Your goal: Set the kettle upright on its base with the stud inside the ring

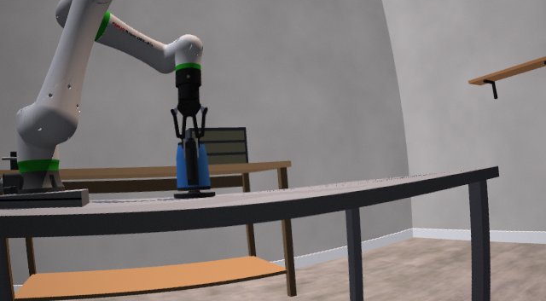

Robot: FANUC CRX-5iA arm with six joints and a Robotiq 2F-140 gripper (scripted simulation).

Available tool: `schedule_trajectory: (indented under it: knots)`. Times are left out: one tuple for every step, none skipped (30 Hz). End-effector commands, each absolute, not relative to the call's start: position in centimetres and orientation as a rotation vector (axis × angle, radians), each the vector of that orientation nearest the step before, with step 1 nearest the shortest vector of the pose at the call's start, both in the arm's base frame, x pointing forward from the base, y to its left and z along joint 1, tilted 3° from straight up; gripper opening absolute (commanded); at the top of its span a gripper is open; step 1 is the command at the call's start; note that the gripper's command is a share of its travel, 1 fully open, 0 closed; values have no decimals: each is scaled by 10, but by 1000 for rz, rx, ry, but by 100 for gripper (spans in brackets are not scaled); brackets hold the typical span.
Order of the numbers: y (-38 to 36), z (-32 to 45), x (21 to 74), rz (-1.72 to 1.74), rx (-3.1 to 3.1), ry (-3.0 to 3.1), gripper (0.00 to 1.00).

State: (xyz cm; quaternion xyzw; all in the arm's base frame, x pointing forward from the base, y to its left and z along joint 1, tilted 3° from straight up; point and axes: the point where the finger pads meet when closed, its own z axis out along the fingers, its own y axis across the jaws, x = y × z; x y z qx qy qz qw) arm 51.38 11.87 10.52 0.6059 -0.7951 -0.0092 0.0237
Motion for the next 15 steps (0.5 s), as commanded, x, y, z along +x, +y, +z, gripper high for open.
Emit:
schedule_trajectory:
  knots:
    - [119,105,514,-28,1876,-2461,0]
    - [119,105,514,-28,1876,-2461,0]
    - [119,105,514,-28,1876,-2461,0]
    - [119,105,514,-28,1876,-2461,0]
    - [119,105,514,-28,1876,-2461,0]
    - [119,105,514,-28,1876,-2461,0]
    - [119,105,514,-28,1876,-2461,0]
    - [119,105,514,-28,1876,-2461,0]
    - [119,105,514,-28,1876,-2461,0]
    - [119,105,514,-28,1876,-2461,0]
    - [119,105,514,-28,1876,-2461,0]
    - [119,104,514,-28,1876,-2461,0]
    - [119,104,514,-28,1876,-2461,0]
    - [119,104,514,-28,1876,-2461,0]
    - [119,103,514,-28,1876,-2461,0]
